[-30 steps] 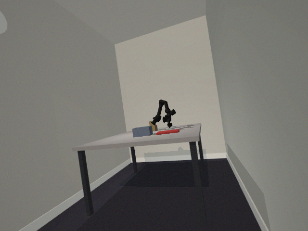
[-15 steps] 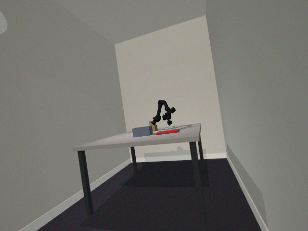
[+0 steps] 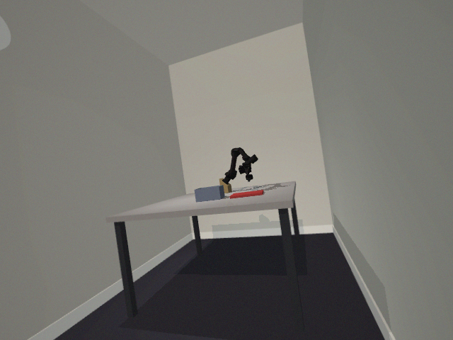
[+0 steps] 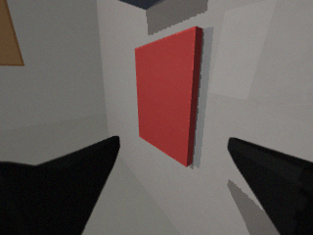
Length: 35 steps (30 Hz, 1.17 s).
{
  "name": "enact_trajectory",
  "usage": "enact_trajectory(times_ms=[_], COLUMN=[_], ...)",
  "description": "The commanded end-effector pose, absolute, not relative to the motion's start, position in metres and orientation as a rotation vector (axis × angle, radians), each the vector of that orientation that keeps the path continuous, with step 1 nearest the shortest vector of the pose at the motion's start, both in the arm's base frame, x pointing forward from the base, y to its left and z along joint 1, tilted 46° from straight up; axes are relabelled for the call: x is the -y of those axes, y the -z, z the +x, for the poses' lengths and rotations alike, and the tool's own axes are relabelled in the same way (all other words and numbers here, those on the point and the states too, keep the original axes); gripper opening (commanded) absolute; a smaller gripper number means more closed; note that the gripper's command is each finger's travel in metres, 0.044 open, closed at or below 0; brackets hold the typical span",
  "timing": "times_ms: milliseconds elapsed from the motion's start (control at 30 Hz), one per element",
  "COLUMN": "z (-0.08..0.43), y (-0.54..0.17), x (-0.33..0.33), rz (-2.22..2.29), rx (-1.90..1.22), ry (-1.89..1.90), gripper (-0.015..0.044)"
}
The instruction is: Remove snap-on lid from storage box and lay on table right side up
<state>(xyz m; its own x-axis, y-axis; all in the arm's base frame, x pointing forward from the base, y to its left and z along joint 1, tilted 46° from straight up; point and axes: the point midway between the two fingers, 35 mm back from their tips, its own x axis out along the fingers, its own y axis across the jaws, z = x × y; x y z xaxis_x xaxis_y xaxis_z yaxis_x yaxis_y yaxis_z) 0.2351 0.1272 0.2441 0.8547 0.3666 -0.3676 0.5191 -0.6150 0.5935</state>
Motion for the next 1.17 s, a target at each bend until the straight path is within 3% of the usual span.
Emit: enact_trajectory(times_ms=[0,1133], z=[0.2301,0.2304], y=[-0.2519,-0.2501], x=[-0.121,-0.121], rz=[2.297,2.297], rx=[-0.64,-0.64], ry=[0.265,0.265], gripper=[0.044,0.044])
